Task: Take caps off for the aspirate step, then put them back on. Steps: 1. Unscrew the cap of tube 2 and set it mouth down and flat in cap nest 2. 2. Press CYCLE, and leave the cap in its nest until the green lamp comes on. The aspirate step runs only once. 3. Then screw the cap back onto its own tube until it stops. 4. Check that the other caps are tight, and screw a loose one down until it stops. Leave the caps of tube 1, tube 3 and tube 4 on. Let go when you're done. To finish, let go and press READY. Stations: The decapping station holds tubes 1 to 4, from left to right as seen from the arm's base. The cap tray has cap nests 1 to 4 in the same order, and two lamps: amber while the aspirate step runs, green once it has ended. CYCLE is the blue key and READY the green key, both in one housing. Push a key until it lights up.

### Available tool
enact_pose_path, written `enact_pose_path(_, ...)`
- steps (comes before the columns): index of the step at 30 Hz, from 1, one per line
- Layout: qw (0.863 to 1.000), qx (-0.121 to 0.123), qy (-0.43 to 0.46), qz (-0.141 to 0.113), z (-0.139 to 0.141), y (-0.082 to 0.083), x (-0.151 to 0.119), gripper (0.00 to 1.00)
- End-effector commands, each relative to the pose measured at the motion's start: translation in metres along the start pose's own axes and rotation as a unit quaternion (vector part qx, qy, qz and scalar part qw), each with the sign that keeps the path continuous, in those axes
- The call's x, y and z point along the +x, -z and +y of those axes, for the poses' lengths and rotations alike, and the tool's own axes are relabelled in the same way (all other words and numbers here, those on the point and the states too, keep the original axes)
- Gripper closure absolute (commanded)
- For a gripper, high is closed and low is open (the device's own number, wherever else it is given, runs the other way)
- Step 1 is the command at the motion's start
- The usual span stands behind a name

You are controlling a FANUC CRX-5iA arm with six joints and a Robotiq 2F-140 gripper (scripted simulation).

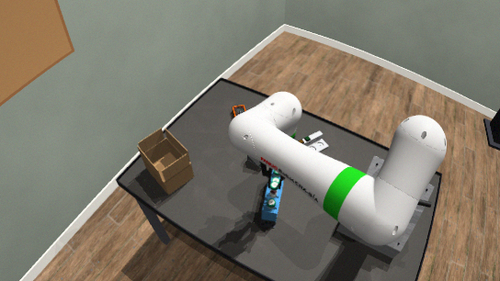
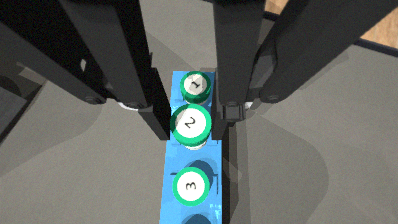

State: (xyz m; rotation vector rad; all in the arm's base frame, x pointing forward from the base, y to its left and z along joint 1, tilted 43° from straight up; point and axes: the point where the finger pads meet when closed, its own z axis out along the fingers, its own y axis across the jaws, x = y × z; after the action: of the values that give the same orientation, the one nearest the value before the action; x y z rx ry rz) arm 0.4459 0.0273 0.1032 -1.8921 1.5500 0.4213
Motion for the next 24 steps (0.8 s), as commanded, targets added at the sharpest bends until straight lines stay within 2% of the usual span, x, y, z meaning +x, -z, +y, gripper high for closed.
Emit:
enact_pose_path(1, 0.990, 0.000, 0.139, -0.001, 0.010, 0.000, 0.027, 0.70)
enact_pose_path(4, 0.988, 0.000, 0.152, -0.001, 0.011, 0.000, 0.029, 0.70)
enact_pose_path(6, 0.973, 0.000, 0.229, -0.001, 0.017, 0.000, 0.044, 0.70)
enact_pose_path(12, 0.937, 0.000, 0.348, -0.001, 0.028, 0.000, 0.074, 0.70)
enact_pose_path(19, 0.937, 0.000, 0.348, -0.001, 0.045, 0.000, 0.120, 0.70)
enact_pose_path(21, 0.937, 0.000, 0.348, -0.001, 0.045, 0.000, 0.120, 0.70)
enact_pose_path(24, 0.937, 0.000, 0.348, -0.001, 0.054, 0.000, 0.143, 0.70)
